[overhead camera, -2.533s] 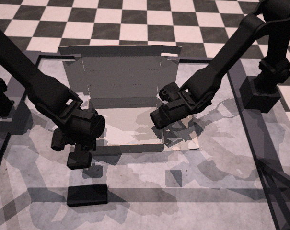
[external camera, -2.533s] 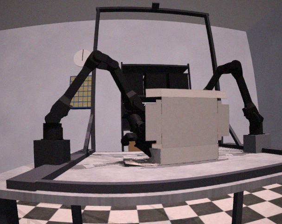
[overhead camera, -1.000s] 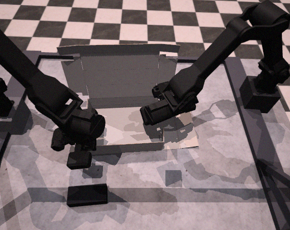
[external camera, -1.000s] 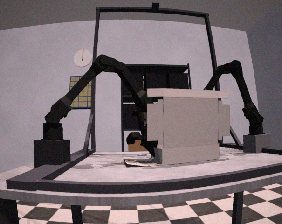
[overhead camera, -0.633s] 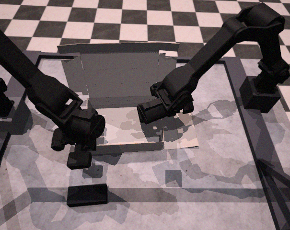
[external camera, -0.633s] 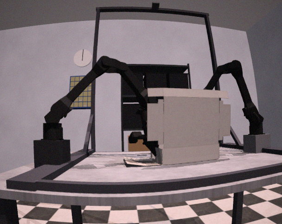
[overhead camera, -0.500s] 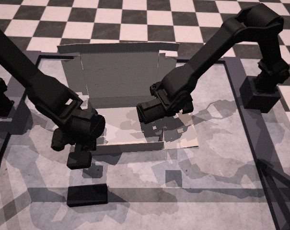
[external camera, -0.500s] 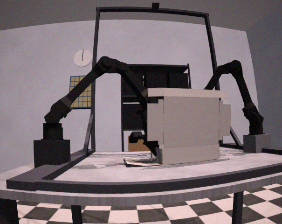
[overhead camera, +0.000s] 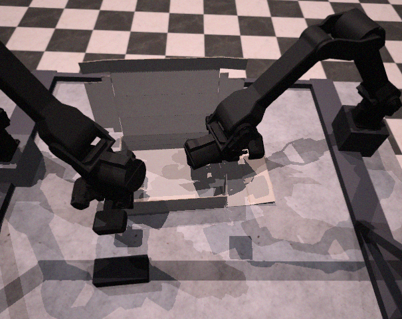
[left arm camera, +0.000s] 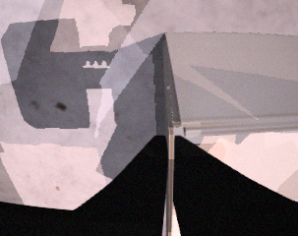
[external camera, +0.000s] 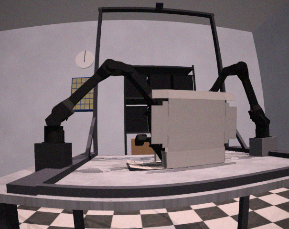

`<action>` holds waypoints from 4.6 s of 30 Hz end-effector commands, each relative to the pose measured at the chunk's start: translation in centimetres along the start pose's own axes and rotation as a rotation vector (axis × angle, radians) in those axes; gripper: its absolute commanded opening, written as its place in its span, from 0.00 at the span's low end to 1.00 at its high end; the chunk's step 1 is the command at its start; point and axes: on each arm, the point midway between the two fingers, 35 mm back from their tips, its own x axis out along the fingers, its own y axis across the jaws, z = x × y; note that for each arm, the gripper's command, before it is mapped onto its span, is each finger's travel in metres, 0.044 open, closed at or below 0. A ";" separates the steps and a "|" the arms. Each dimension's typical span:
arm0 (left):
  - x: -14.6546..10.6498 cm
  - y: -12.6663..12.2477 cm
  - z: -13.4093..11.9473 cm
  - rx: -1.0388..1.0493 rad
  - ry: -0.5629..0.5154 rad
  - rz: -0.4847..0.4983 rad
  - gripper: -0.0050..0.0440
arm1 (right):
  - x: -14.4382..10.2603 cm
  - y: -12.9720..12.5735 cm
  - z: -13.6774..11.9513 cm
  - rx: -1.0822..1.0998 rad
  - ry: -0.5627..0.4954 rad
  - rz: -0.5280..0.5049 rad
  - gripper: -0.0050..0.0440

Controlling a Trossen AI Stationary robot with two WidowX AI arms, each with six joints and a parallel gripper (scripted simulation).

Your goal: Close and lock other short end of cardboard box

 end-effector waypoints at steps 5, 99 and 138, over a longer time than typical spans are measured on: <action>-0.4 0.2 -0.5 0.004 0.019 0.011 0.11 | -0.8 1.0 0.4 0.033 0.013 0.020 0.40; -0.4 0.2 -0.6 0.004 0.020 0.011 0.11 | -6.4 -11.4 -8.7 -2.260 0.142 0.443 0.10; -0.4 0.2 -0.6 0.004 0.020 0.011 0.11 | -2.9 -16.7 -11.2 -2.834 -0.460 0.571 0.10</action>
